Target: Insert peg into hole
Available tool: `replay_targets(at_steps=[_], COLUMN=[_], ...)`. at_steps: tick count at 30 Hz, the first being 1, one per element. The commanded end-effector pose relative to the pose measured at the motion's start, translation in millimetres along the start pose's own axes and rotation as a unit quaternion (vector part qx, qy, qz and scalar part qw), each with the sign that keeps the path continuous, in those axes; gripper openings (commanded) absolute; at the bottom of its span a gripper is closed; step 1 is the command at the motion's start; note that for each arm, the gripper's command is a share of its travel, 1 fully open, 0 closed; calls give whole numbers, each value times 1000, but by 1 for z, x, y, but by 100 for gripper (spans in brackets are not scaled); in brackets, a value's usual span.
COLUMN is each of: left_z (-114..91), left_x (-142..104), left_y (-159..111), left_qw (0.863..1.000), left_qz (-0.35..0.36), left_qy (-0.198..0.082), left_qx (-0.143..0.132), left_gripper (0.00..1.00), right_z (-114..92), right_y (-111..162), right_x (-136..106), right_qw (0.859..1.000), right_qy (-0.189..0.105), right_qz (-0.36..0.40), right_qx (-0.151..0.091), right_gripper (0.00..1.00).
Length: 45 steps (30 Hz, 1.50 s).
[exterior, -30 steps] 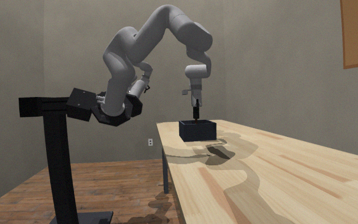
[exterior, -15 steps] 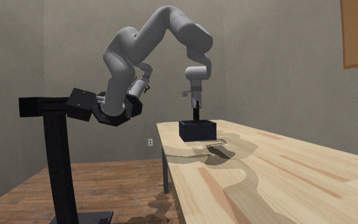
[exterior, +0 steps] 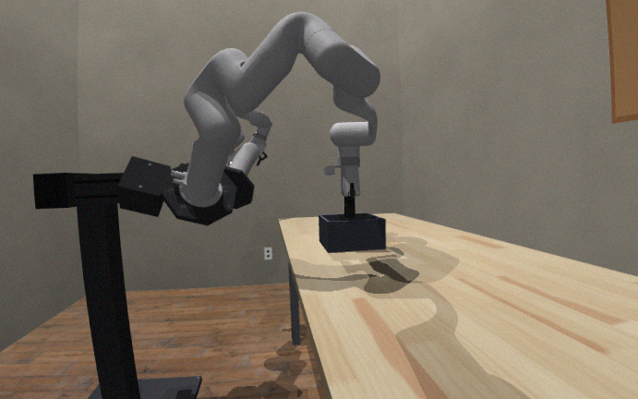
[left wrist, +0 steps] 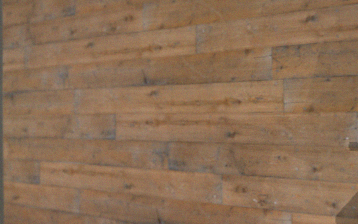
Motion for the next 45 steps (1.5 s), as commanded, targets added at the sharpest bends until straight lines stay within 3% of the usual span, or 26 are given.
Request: replay_targets(at_steps=[1, 19, 45], left_z=[-1, -1, -1], left_x=[0, 0, 0], left_y=[0, 0, 0], left_qw=[1000, 1000, 1000], left_qz=[-1, -1, -1], left_qy=[2, 2, 2], left_qx=[-1, -1, -1], left_gripper=[100, 100, 100], right_z=[-2, 1, 24], right_y=[1, 1, 1], right_x=[-1, -1, -1], right_qw=[1000, 1000, 1000], right_qy=[-2, -2, -2], right_qz=[0, 0, 0], right_qx=[-2, -2, -2], right_gripper=[0, 0, 0])
Point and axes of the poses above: on each arm, the point where the finger pads meet when closed, its own z axis out along the fingers, its own y axis across the jaws, x = y × z, the point moved 10 cm from there along -z, back along the fingers, and after that the axes turned 1 degree about z, right-handed, at the moved point
